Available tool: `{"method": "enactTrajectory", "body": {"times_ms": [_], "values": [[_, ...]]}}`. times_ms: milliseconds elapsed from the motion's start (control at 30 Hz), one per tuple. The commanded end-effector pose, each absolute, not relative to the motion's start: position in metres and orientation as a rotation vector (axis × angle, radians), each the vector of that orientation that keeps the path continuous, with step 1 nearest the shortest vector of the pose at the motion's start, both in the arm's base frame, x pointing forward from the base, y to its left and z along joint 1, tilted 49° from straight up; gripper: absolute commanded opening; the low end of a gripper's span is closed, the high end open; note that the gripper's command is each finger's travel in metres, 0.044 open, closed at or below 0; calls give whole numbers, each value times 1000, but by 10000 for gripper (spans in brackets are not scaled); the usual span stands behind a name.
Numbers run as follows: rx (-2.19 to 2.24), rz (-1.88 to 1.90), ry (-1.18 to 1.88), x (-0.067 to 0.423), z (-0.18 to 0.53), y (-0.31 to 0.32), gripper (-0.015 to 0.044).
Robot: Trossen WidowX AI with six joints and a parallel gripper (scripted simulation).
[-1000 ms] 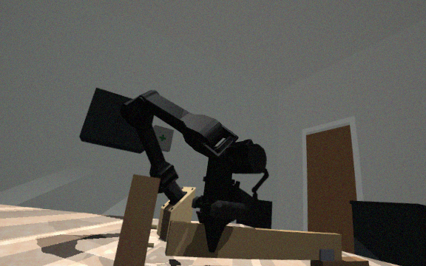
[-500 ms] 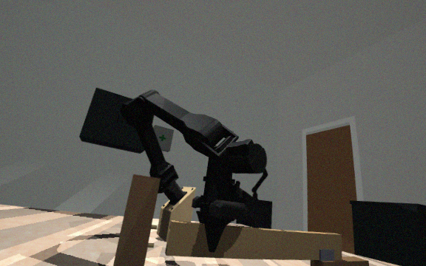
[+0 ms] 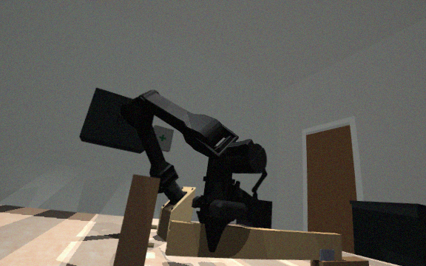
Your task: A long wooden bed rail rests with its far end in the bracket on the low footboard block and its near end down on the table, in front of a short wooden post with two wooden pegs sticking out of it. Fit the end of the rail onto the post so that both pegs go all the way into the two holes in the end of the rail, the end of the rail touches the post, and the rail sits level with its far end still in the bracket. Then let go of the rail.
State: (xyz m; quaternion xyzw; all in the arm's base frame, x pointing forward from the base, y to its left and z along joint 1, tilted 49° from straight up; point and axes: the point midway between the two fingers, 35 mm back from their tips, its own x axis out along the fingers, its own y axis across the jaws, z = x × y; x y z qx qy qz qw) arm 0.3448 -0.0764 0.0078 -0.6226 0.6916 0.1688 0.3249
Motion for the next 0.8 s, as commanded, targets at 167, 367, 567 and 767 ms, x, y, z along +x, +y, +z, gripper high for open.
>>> {"method": "enactTrajectory", "body": {"times_ms": [167,367,567,767], "values": [[-1635,446,1804,346,8,-74,0],[-1635,446,1804,345,9,-75,0],[-1635,446,1804,345,8,-75,0],[-1635,446,1803,346,7,-73,0]]}}
